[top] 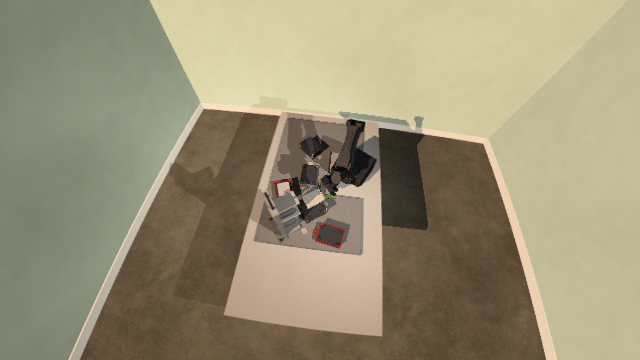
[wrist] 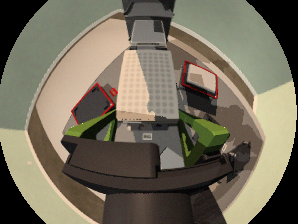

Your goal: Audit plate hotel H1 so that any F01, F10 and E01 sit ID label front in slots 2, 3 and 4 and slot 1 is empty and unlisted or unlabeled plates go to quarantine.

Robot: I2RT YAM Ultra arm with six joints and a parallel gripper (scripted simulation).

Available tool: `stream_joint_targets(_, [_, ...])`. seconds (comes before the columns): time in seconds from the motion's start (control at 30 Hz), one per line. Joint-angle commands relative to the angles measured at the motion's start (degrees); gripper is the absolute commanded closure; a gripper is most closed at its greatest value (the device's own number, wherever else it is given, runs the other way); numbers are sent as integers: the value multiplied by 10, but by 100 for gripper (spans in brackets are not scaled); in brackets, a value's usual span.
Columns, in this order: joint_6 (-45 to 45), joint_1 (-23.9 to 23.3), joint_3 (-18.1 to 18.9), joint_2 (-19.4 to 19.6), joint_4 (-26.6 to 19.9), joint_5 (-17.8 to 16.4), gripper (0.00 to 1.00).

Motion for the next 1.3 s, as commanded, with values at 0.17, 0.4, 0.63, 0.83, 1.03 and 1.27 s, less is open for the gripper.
stream_joint_targets(0.17, [6, 15, 39, -23, -34, 23, 14])
stream_joint_targets(0.4, [8, 24, 53, -27, -52, 32, 14])
stream_joint_targets(0.63, [11, 35, 66, -30, -70, 43, 14])
stream_joint_targets(0.83, [14, 46, 80, -32, -88, 53, 14])
stream_joint_targets(1.03, [16, 55, 89, -32, -99, 63, 14])
stream_joint_targets(1.27, [20, 69, 105, -33, -119, 76, 14])
